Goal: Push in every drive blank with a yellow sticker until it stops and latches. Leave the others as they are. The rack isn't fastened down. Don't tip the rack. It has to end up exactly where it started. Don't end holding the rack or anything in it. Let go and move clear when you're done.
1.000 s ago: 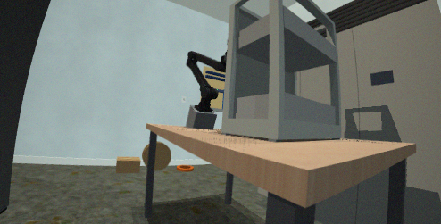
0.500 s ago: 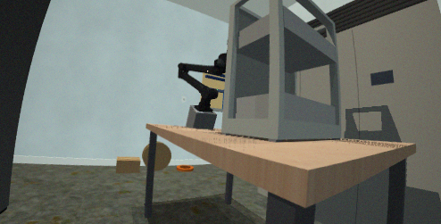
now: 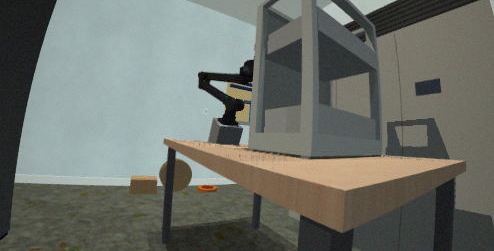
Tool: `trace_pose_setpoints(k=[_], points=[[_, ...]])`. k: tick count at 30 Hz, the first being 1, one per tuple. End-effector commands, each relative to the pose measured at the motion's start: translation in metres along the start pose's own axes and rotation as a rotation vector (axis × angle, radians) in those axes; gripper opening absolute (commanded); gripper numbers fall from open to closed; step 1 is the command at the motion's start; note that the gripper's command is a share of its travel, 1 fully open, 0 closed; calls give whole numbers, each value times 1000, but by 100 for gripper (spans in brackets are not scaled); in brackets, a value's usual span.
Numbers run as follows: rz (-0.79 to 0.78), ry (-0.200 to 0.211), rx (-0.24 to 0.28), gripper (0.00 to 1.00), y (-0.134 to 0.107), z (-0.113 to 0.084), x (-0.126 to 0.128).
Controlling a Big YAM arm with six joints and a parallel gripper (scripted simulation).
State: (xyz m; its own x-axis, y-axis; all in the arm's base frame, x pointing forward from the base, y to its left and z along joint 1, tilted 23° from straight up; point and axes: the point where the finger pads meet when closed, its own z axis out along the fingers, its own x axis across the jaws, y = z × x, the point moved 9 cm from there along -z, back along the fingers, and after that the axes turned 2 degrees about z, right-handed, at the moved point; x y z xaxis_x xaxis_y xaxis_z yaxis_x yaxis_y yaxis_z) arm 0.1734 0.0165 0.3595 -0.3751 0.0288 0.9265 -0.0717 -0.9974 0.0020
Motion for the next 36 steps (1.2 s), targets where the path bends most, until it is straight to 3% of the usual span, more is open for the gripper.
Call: trace_pose_setpoints(k=[1, 5, 9, 10, 15, 20, 24, 36], points=[[17, 58, -19, 0, 7, 5, 34], [14, 50, -18, 0, 11, 4, 32], [16, 67, -18, 0, 14, 3, 40], [10, 36, -16, 0, 14, 6, 31], [10, 69, -16, 0, 24, 1, 46], [4, 37, -13, 0, 34, 2, 39], [-5, 81, -9, 0, 43, 1, 57], [-19, 63, -4, 0, 67, 1, 59]])
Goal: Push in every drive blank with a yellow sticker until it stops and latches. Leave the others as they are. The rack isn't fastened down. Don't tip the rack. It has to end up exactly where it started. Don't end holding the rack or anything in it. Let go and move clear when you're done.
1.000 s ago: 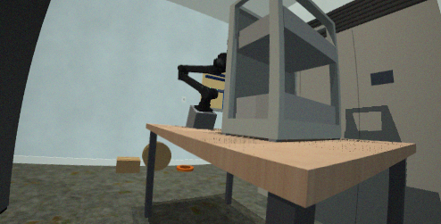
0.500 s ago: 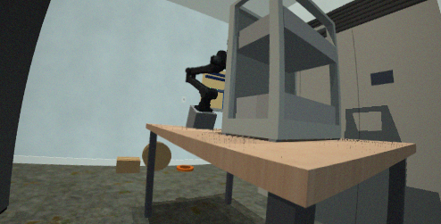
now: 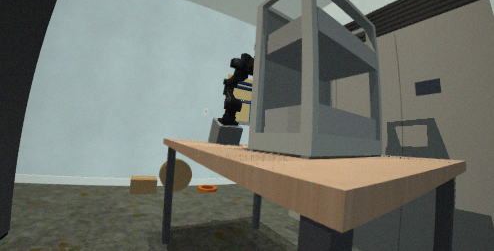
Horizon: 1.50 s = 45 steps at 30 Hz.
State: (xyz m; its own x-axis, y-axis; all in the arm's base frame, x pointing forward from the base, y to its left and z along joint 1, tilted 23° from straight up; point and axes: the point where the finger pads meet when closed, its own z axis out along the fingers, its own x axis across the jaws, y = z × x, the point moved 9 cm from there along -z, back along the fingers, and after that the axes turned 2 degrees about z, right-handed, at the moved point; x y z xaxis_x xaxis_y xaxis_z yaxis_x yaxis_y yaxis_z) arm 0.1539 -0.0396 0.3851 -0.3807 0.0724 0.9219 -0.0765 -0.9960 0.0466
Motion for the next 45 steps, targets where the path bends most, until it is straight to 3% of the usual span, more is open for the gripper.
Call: trace_pose_setpoints(k=[1, 8, 11, 20, 33, 41, 43, 45], points=[[19, 59, -16, 0, 13, 6, 34], [25, 35, -18, 0, 26, 4, 26], [7, 55, -11, 0, 30, 6, 43], [13, 36, -13, 0, 44, 4, 38], [17, 30, -17, 0, 48, 4, 39], [11, 30, -3, 0, 46, 22, 43], [13, 31, -4, 0, 46, 34, 43], [-2, 59, 2, 0, 46, 48, 47]])
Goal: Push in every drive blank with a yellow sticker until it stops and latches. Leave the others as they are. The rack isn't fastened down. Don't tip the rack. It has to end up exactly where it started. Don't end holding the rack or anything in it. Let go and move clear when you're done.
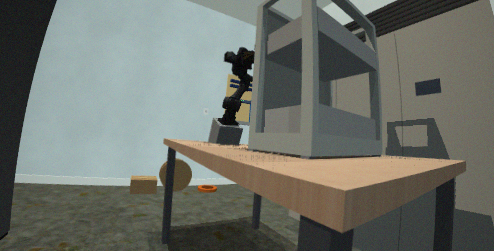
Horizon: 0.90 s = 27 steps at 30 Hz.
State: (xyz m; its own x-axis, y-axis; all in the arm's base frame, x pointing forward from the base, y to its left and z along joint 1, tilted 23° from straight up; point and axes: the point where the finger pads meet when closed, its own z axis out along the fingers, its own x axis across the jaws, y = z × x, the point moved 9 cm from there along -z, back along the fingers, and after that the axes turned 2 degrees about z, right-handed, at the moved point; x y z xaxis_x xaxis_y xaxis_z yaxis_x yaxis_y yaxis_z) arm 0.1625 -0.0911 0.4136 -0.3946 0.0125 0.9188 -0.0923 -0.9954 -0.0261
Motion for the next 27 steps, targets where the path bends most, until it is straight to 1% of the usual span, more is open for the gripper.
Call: trace_pose_setpoints(k=[1, 3, 5, 7, 8, 9, 10, 11, 13, 14, 17, 22, 25, 27], points=[[-60, 50, 46, 0, -9, 33, 27], [-58, 51, 45, 0, -8, 44, 27], [-56, 49, 44, 0, -8, 50, 26], [-43, 23, 38, 0, -7, 49, 18], [-20, -24, 28, 0, -4, 42, -9], [-30, -4, 32, 0, -7, 39, -2], [-38, 5, 24, 0, -6, 39, 3], [-52, 31, 30, 0, -7, 43, 18], [-52, 31, 30, 0, -7, 43, 18], [-44, 14, 28, 0, -4, 47, 13], [-42, 11, 28, 0, -4, 47, 12], [-45, 17, 29, 0, -5, 46, 14], [-56, 29, 25, 0, -4, 48, 27], [-56, 42, 29, 0, -5, 47, 31]])
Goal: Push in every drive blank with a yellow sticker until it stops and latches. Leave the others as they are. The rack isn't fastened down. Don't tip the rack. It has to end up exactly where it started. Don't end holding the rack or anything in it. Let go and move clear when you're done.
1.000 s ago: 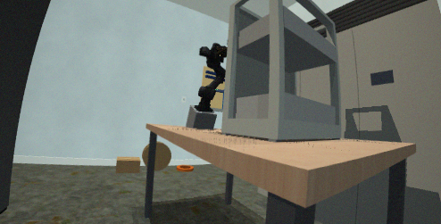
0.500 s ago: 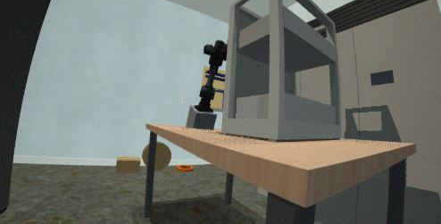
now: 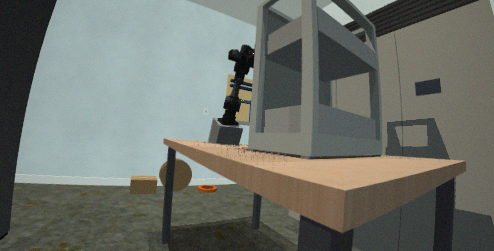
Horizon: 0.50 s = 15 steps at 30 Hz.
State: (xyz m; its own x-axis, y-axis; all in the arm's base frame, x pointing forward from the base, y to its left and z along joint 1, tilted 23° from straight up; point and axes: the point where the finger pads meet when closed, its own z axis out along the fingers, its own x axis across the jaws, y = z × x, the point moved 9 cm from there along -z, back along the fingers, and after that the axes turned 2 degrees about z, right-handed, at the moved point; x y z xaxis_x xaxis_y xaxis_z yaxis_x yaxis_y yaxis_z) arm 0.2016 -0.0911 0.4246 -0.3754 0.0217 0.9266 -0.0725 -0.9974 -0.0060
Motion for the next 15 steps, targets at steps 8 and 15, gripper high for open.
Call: trace_pose_setpoints(k=[8, 15], points=[[-16, 15, -11, 0, 3, 2, 12], [-16, 15, -10, 0, 3, 2, 12]])
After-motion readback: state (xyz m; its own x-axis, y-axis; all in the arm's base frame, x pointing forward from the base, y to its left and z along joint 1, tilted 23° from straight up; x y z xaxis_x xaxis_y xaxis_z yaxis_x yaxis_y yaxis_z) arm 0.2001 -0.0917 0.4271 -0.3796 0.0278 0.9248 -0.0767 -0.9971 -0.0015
